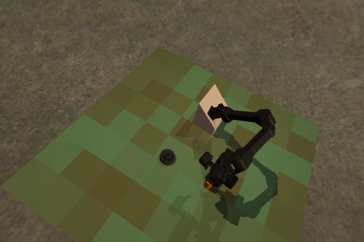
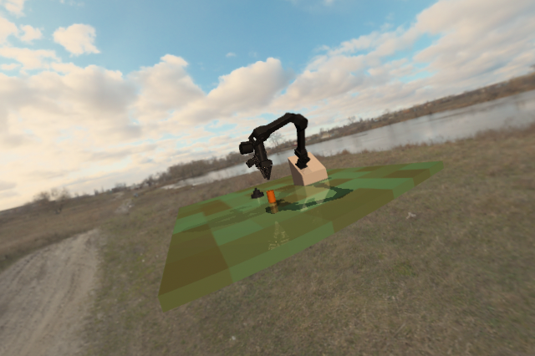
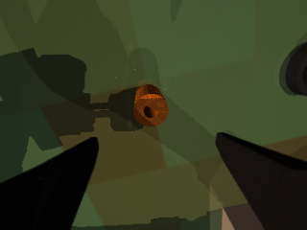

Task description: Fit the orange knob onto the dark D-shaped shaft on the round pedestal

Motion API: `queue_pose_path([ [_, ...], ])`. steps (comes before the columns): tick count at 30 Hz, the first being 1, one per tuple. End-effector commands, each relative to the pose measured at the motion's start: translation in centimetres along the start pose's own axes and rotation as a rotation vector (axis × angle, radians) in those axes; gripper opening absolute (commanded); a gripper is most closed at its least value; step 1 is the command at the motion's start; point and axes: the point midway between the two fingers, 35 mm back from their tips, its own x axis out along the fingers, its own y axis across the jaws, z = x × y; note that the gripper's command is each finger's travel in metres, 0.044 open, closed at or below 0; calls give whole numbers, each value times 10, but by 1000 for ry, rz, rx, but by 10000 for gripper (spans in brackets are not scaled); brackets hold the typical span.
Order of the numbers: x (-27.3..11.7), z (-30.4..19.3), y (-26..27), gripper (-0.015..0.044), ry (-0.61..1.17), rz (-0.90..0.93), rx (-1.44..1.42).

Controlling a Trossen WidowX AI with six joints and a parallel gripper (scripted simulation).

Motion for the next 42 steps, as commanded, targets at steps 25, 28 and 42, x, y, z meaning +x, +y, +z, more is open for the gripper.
queue_pose_path([
  [25, 50, 0, 2, 440, -2, 10, -247],
  [28, 54, 0, 2, 440, -2, 10, -247],
  [42, 77, 2, 2, 440, -2, 10, -247],
])
